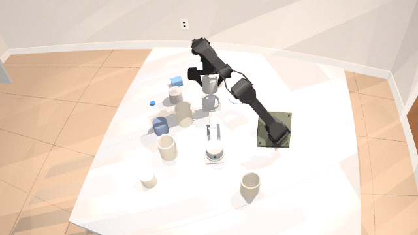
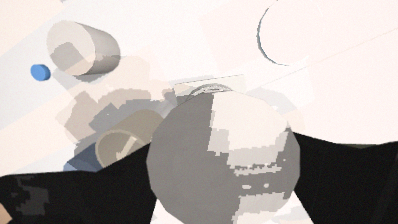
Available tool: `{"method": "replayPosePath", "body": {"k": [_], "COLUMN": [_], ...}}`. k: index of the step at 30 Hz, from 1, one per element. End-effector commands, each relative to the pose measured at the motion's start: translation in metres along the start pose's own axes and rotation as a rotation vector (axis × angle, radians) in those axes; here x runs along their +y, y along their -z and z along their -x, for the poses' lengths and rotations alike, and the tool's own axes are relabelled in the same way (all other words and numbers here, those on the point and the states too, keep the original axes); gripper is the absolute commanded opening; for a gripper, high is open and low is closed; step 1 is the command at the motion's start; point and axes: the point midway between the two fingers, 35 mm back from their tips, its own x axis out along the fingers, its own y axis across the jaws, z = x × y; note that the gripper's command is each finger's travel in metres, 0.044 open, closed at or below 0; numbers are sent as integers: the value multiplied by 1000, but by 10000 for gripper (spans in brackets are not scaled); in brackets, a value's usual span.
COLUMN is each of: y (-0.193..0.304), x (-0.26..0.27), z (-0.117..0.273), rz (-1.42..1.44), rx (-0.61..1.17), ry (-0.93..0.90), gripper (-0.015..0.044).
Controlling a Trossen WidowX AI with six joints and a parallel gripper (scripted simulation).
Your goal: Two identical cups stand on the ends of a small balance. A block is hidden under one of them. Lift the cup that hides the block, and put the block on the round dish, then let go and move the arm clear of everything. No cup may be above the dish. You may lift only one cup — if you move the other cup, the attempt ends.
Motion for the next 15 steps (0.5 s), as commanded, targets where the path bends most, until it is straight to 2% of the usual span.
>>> {"method": "replayPosePath", "body": {"k": [1, 15], "y": [0, 0], "x": [-1, -1], "z": [10, 5], "rz": [6, -1], "rx": [-16, -3], "ry": [-9, -3], "gripper": [0, 0]}}
